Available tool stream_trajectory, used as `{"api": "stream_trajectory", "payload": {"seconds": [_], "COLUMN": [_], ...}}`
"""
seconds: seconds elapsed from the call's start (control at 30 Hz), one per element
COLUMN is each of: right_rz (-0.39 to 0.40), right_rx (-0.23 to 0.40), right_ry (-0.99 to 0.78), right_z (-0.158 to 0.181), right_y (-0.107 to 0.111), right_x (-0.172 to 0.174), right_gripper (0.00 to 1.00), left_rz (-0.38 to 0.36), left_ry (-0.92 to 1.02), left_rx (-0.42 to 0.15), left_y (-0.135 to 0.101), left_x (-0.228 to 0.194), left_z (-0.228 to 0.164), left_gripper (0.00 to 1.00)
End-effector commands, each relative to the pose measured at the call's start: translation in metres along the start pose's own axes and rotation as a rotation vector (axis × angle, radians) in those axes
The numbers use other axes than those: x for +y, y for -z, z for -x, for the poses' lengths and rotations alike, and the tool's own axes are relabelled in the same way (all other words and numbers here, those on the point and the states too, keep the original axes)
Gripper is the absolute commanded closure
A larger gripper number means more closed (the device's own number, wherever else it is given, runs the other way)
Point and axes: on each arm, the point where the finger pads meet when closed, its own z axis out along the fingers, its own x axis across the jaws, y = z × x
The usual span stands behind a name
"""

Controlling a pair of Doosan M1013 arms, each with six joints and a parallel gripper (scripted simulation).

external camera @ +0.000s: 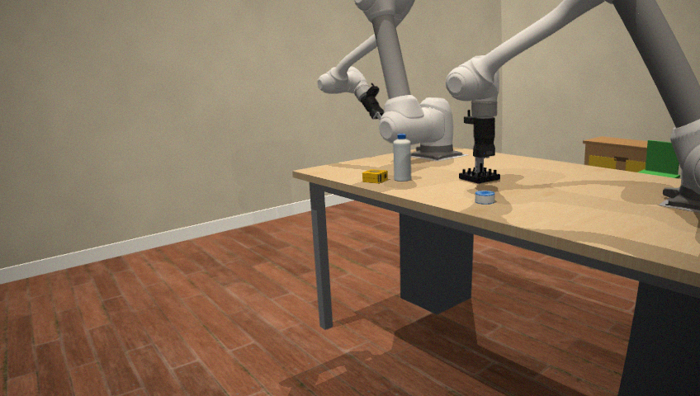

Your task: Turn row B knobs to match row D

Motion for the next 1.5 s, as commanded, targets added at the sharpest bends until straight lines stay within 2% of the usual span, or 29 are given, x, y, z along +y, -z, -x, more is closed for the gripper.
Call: {"api": "stream_trajectory", "payload": {"seconds": [0.0,0.77,0.8,1.47], "right_rz": [0.001,0.001,0.001,0.001], "right_rx": [0.000,0.000,0.000,0.000], "right_ry": [0.000,0.000,0.000,0.000], "right_z": [-0.0001,-0.0001,-0.0001,-0.0001], "right_y": [0.0005,0.0005,0.0005,0.0005], "right_x": [-0.0001,-0.0001,-0.0001,-0.0001], "right_gripper": [0.00,0.00,0.00,0.00], "left_rz": [-0.001,-0.001,-0.001,-0.001], "left_ry": [0.025,0.073,0.073,0.073], "left_rx": [-0.001,-0.001,-0.001,-0.001], "left_y": [0.0011,0.0011,0.0011,0.0056], "left_x": [-0.0005,-0.0005,-0.0005,-0.0005], "left_z": [0.0003,0.0003,0.0003,0.0003], "left_gripper": [0.70,0.70,0.54,0.54]}}
